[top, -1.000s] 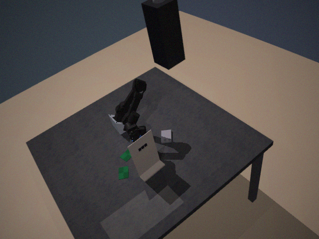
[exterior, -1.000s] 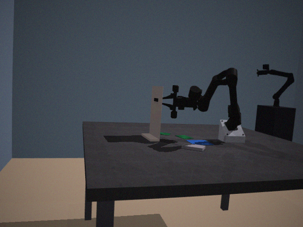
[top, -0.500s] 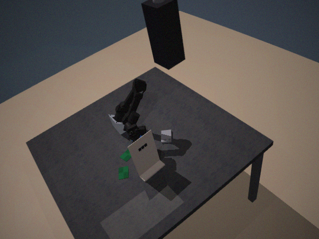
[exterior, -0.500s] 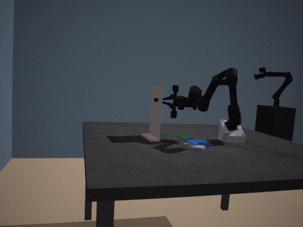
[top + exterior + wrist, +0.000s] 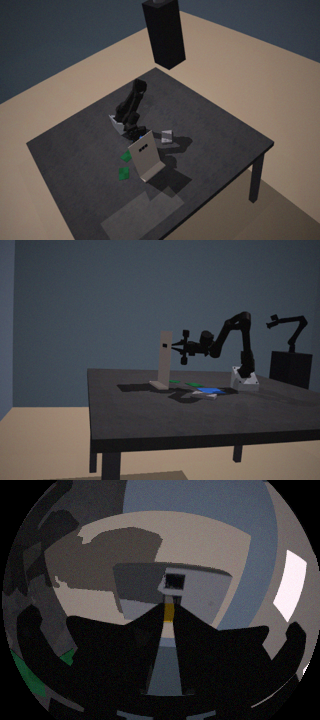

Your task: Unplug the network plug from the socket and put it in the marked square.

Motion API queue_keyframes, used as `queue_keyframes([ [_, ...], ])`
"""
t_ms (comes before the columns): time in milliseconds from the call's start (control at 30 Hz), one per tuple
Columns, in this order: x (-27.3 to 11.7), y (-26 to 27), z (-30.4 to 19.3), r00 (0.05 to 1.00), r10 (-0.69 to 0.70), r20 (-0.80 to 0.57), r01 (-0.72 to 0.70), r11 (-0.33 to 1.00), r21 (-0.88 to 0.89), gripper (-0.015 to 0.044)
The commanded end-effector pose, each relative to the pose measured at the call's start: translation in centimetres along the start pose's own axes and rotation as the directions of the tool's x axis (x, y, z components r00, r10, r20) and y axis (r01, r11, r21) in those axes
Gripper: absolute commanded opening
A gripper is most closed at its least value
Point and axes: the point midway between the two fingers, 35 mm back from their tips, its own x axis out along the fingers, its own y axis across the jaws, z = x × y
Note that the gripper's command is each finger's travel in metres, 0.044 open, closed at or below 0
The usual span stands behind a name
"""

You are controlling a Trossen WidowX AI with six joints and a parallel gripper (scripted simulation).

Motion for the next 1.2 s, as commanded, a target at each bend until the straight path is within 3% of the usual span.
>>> queue_keyframes([
  [0, -0.4, 0.0, -0.1, 1.0, 0.001, -0.002, -0.001, 1.0, -0.004, 0.0],
  [1167, -2.5, 0.1, -0.7, 1.0, 0.002, -0.002, -0.002, 1.0, -0.005, 0.0],
])
